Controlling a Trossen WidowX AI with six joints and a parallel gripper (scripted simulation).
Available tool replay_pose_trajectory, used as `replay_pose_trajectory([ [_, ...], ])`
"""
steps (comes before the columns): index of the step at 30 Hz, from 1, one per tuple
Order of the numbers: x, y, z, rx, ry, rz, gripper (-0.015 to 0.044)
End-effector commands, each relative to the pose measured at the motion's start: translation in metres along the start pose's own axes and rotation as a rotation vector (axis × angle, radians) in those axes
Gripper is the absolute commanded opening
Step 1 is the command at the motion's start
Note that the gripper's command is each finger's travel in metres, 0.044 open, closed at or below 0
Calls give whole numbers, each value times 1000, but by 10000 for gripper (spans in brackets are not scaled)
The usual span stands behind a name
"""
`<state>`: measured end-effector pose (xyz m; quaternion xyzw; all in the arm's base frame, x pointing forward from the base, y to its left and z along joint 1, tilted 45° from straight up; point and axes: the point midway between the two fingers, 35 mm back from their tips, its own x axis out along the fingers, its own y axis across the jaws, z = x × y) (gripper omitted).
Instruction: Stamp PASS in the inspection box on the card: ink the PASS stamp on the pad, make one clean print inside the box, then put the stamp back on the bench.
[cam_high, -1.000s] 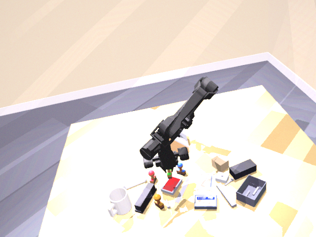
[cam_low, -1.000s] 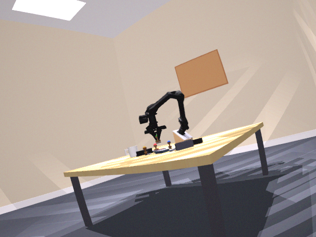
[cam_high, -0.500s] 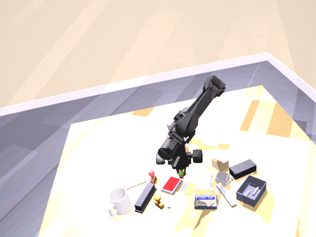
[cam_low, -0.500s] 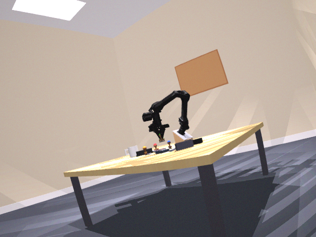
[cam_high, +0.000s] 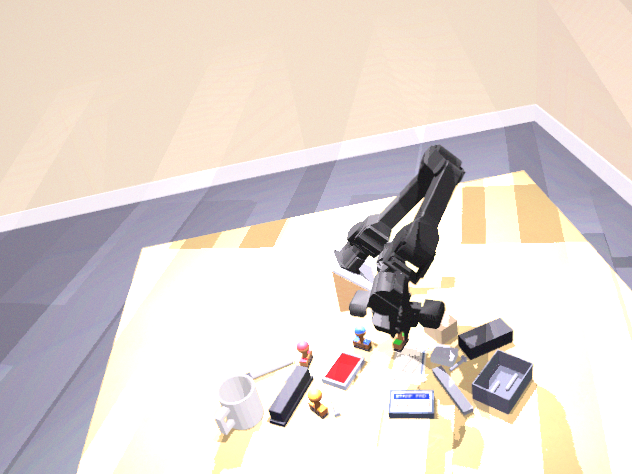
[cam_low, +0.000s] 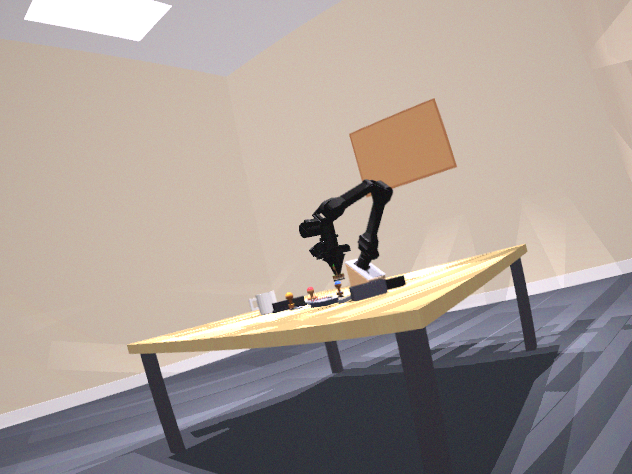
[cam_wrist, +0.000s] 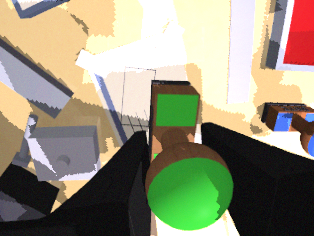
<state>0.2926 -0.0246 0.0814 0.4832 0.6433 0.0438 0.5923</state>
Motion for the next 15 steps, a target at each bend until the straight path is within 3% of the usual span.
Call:
replay_pose_trajectory([
  [1,0,15,-11,71,6,10,0],
  [15,6,15,-11,74,4,8,0],
])
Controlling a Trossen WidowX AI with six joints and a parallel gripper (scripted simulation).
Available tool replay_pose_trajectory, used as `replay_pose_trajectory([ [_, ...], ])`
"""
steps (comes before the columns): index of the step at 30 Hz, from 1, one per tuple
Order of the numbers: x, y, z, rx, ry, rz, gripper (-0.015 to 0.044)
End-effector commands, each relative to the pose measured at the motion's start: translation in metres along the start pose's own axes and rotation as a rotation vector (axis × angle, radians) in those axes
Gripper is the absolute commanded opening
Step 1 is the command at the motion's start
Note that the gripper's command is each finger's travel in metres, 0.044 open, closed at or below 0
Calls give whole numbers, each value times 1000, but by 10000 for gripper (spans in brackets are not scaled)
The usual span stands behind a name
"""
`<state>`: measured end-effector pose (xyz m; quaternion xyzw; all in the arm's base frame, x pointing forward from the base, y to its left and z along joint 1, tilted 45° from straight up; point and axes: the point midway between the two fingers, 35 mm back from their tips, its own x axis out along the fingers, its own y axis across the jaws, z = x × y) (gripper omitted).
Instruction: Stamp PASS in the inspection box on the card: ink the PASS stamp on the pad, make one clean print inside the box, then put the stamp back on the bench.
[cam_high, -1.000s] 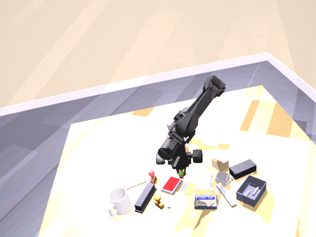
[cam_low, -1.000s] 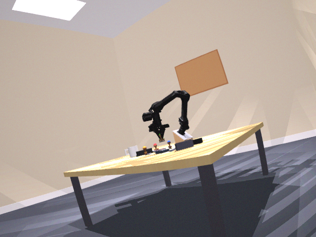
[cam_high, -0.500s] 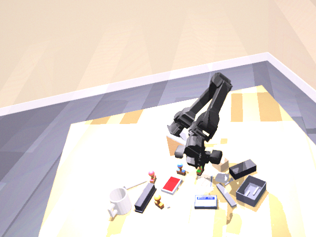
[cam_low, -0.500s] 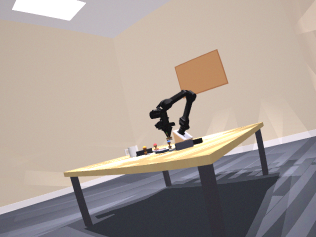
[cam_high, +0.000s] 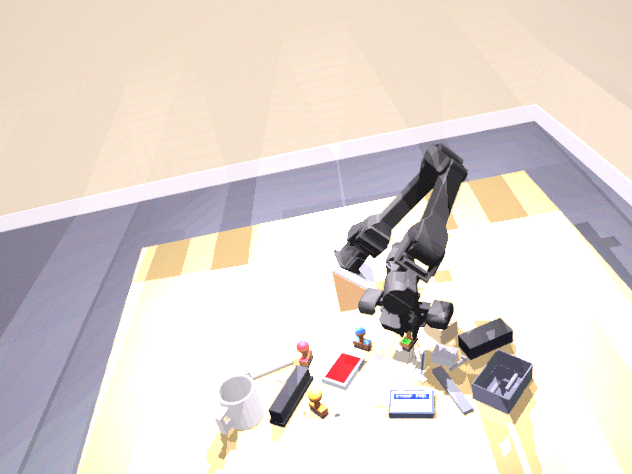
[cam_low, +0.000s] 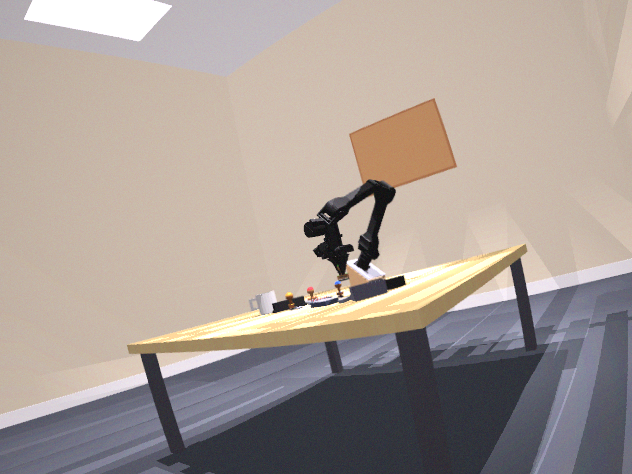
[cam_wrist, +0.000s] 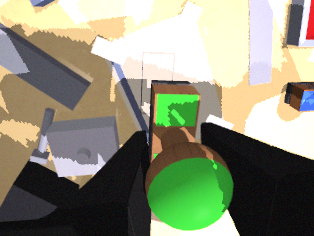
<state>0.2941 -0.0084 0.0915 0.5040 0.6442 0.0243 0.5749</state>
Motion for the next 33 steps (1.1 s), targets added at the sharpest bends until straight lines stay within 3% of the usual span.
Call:
replay_pose_trajectory([
  [1,3,0,0,7,2,4,0],
  [33,24,0,1,6,-3,0,0],
])
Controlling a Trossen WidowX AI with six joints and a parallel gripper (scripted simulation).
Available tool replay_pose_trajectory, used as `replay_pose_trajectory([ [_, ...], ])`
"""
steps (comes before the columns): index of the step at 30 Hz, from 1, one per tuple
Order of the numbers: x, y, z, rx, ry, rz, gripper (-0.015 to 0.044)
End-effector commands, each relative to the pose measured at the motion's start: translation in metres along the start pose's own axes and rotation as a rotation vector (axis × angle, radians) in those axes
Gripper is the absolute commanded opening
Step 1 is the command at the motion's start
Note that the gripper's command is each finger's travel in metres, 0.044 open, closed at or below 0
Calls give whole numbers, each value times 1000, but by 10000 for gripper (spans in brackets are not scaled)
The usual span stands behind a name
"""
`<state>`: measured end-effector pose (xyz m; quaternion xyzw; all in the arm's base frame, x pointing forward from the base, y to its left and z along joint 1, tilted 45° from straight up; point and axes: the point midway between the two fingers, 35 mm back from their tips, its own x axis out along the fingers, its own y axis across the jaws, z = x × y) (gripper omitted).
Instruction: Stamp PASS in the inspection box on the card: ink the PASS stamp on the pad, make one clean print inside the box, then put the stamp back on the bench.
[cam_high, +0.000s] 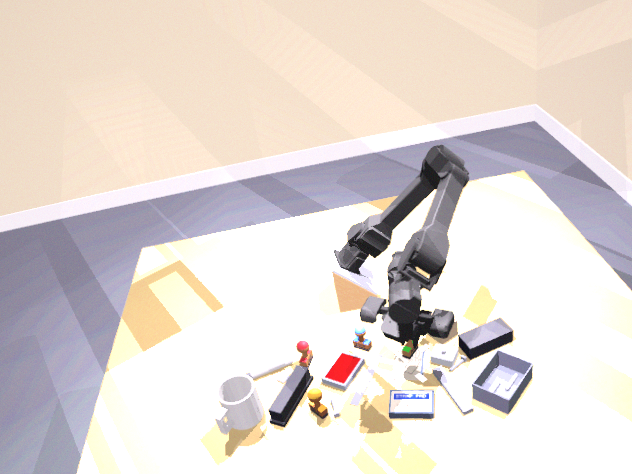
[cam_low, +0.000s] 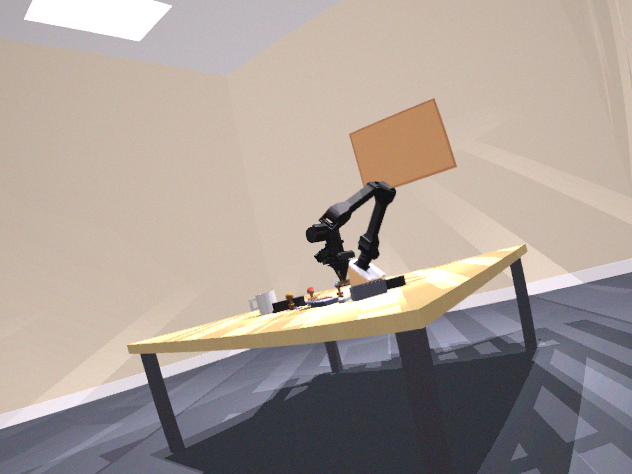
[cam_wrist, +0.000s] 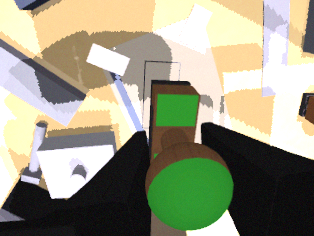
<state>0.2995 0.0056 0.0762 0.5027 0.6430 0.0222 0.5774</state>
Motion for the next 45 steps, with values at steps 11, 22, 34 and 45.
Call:
replay_pose_trajectory([
  [11,10,-1,-1,7,3,3,0],
  [22,18,-1,-1,7,1,2,0],
  [34,25,-1,-2,7,1,2,0],
  [45,33,0,-3,7,0,3,0],
])
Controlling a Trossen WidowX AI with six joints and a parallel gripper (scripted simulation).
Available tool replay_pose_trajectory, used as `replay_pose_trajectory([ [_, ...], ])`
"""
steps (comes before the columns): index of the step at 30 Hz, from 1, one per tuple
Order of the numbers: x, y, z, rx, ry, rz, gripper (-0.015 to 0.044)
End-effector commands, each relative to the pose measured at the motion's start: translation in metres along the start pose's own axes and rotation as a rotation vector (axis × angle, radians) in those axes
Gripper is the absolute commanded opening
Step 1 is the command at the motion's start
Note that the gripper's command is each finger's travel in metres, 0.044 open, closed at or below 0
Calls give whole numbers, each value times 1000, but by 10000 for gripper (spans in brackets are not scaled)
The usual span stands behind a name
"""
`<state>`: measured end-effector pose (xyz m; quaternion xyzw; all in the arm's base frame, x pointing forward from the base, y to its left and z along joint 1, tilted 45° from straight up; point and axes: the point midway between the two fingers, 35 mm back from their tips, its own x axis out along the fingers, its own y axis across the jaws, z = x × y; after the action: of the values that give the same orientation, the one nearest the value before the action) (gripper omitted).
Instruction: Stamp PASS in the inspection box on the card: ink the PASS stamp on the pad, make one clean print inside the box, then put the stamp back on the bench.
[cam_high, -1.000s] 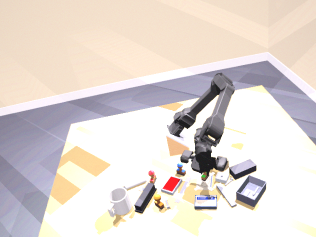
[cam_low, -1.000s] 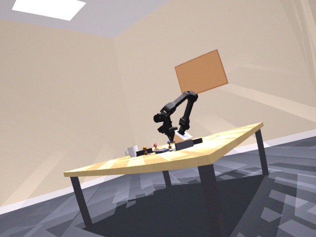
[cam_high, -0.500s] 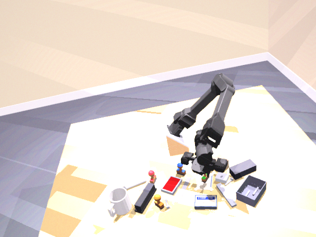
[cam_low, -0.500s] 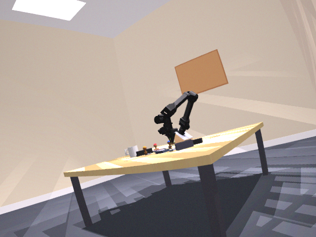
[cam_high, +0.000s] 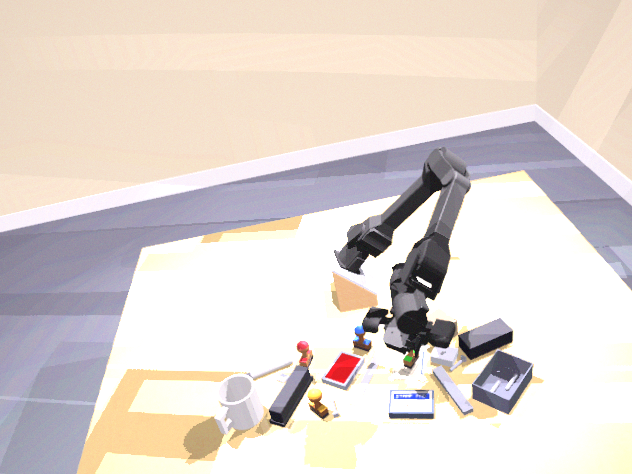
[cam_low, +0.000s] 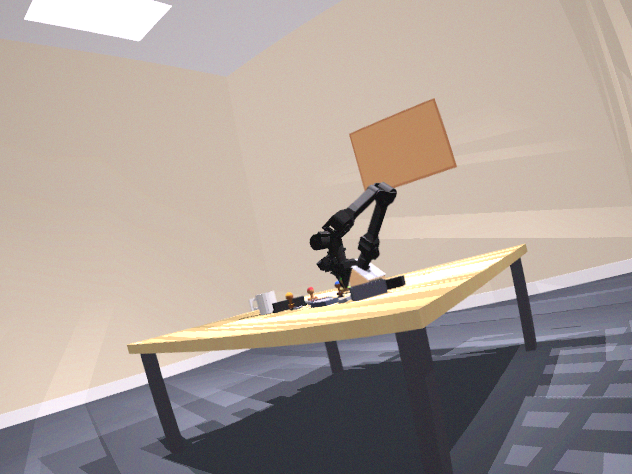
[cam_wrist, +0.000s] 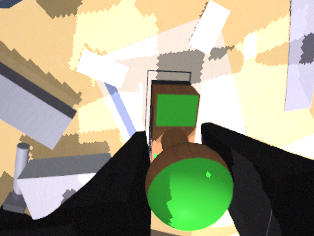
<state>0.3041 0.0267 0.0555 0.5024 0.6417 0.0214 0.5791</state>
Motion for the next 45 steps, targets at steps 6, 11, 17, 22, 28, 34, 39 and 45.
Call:
replay_pose_trajectory([
  [6,7,-1,-2,8,4,3,0],
  [11,10,-1,-2,7,4,4,0],
  [17,11,-1,-3,7,4,4,0],
  [22,12,-1,-3,7,4,4,0],
  [28,13,-1,-3,7,4,4,0],
  [34,14,-1,-3,7,4,4,0],
  [39,15,-1,-3,7,4,4,0],
  [45,15,-1,-3,7,4,4,0],
])
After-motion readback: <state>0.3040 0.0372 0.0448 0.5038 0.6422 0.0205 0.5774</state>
